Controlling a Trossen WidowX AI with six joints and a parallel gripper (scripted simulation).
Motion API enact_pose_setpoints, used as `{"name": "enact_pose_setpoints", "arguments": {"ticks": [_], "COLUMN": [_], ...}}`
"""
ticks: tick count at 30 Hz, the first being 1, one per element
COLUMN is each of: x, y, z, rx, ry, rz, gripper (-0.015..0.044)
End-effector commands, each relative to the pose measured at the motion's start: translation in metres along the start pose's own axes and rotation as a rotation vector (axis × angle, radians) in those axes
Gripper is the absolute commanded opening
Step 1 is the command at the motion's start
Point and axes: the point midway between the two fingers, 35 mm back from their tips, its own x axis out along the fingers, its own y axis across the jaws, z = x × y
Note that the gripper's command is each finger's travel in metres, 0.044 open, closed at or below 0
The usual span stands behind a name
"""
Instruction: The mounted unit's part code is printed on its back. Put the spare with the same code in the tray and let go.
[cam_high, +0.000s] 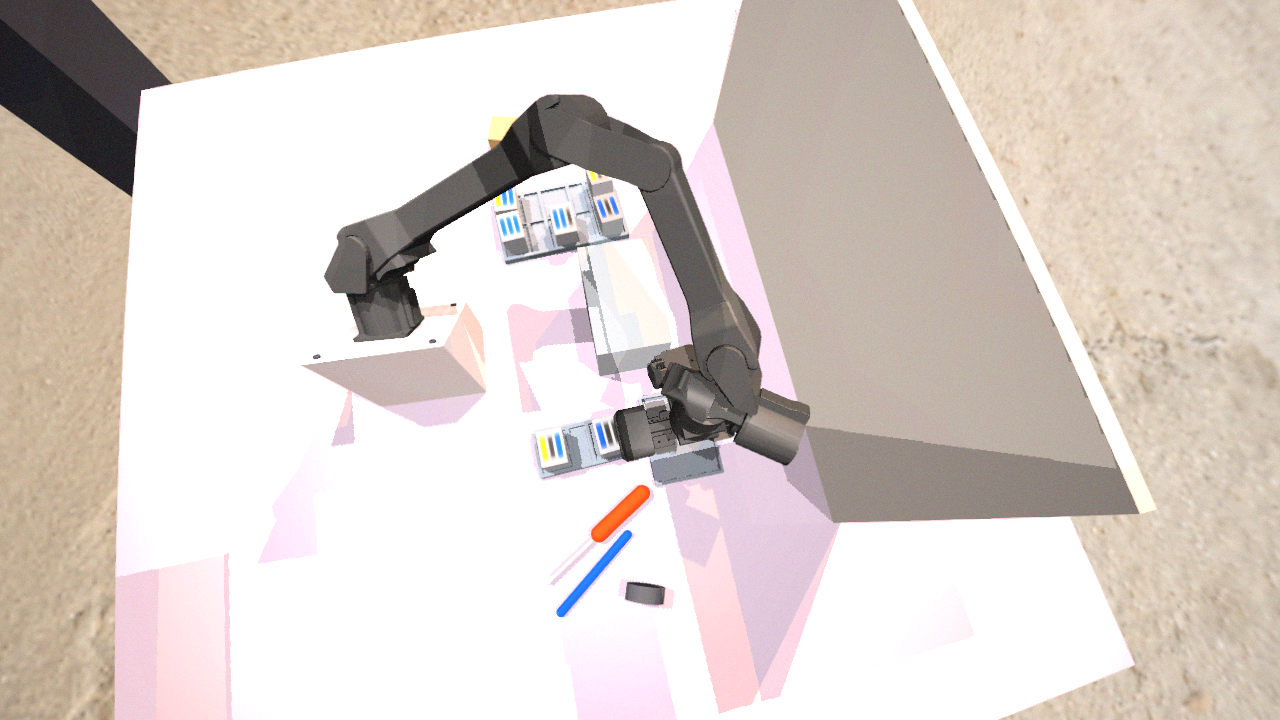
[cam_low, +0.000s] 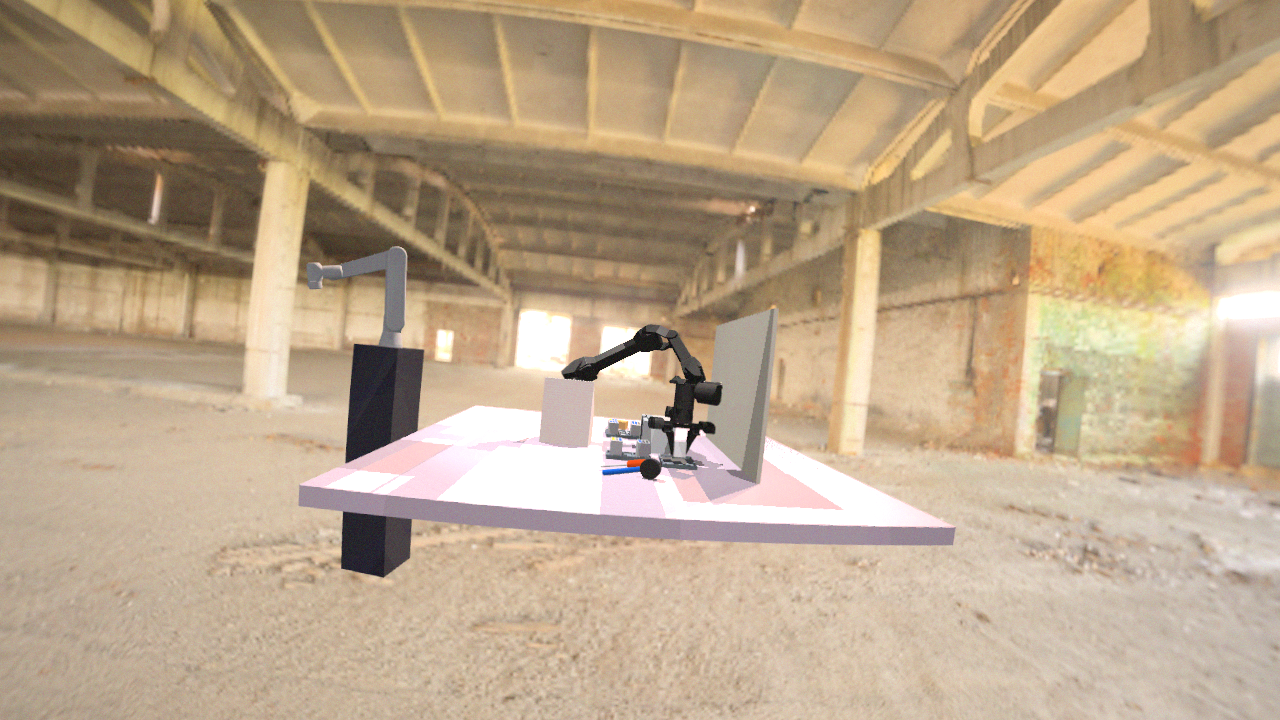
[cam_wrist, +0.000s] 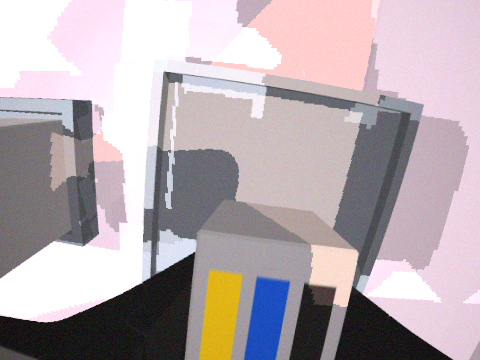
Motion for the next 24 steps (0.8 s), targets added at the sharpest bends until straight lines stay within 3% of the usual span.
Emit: {"name": "enact_pose_setpoints", "arguments": {"ticks": [1,9,11,17,24], "x": [-0.001,-0.001,-0.012,-0.105,-0.106], "y": [0.0,0.0,-0.002,0.001,-0.001], "z": [0.0,0.0,-0.001,-0.002,-0.004], "rx": [0.0,0.0,0.001,0.006,0.008], "ry": [0.001,0.001,0.002,0.001,0.008], "rz": [-0.002,-0.002,-0.003,-0.006,-0.029], "gripper": [0.0236,0.044,0.044,0.044,0.044]}}
